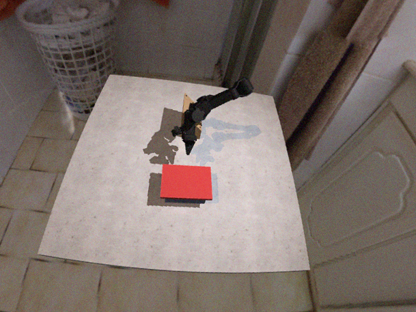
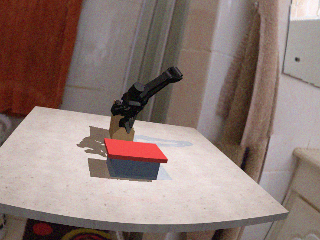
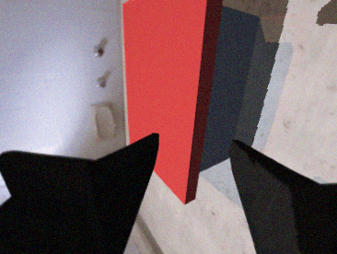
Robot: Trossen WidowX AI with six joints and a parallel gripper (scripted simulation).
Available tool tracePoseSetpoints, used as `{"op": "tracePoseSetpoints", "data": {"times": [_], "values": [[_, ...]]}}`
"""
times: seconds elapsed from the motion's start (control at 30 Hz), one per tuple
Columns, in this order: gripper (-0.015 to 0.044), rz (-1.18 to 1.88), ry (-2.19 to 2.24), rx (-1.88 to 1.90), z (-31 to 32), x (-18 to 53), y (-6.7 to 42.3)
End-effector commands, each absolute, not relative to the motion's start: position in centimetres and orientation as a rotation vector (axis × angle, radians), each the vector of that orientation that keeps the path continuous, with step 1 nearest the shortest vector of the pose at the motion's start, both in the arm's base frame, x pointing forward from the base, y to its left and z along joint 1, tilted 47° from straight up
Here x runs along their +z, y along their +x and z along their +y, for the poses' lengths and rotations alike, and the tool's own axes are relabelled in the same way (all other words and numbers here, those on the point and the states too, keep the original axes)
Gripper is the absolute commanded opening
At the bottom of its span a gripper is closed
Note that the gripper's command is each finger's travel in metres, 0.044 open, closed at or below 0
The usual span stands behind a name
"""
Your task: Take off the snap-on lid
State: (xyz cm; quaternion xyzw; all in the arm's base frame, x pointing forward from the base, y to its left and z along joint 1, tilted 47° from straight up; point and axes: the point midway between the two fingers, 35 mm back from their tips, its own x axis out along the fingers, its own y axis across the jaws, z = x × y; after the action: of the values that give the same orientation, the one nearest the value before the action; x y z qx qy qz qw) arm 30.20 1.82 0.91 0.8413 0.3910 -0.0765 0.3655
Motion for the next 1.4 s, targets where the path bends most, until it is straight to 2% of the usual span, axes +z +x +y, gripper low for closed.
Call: {"op": "tracePoseSetpoints", "data": {"times": [0.0,1.37], "values": [[0.0235,0.998,2.166,-0.201,2.2,0.6,30.1],[0.0235,0.999,2.166,-0.199,5.9,-1.9,34.5]]}}
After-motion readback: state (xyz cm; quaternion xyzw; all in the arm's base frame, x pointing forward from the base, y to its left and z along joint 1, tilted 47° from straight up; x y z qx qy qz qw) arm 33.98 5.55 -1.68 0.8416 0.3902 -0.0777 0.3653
